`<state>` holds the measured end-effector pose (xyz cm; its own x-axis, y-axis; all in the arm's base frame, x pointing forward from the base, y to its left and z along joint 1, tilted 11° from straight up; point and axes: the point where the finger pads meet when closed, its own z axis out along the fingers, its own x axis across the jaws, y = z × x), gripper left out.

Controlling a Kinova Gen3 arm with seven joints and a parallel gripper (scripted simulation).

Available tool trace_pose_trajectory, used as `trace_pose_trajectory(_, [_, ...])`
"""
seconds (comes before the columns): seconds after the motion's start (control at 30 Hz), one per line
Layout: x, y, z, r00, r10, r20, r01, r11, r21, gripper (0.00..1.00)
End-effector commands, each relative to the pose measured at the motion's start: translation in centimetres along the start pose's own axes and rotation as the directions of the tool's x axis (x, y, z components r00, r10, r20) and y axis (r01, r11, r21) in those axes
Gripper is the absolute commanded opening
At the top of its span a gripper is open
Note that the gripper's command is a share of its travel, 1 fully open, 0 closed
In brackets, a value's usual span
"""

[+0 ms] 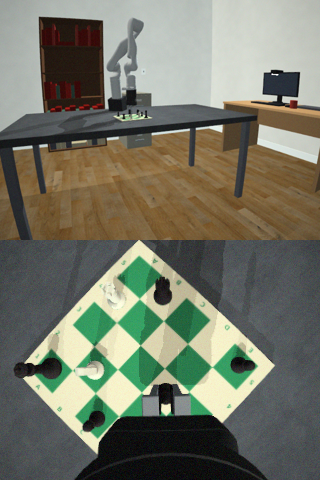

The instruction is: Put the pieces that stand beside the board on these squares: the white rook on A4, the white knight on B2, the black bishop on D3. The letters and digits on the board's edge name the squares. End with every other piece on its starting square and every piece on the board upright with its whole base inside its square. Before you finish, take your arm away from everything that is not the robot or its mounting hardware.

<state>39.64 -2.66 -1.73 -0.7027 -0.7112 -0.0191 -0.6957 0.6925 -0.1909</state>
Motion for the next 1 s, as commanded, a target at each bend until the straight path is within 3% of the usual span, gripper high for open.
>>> trace_pose_trajectory(0.0, [-0.04,-0.02,-0.04,1.000,0.000,0.001,0.000,1.000,0.001,0.44])
trace_pose_trajectory(0.07, [-0.04,-0.02,-0.04,1.000,0.000,0.001,0.000,1.000,0.001,0.44])
trace_pose_trajectory(0.1, [-0.04,-0.02,-0.04,1.000,0.000,0.001,0.000,1.000,0.001,0.58])
trace_pose_trajectory(0.17, [-0.04,-0.02,-0.04,1.000,0.000,0.001,0.000,1.000,0.001,0.58])
trace_pose_trajectory(0.2, [-0.04,-0.02,-0.04,1.000,0.000,0.001,0.000,1.000,0.001,0.73])
trace_pose_trajectory(0.97, [-0.04,-0.02,-0.95,1.000,0.000,0.001,0.000,1.000,0.001,0.73])
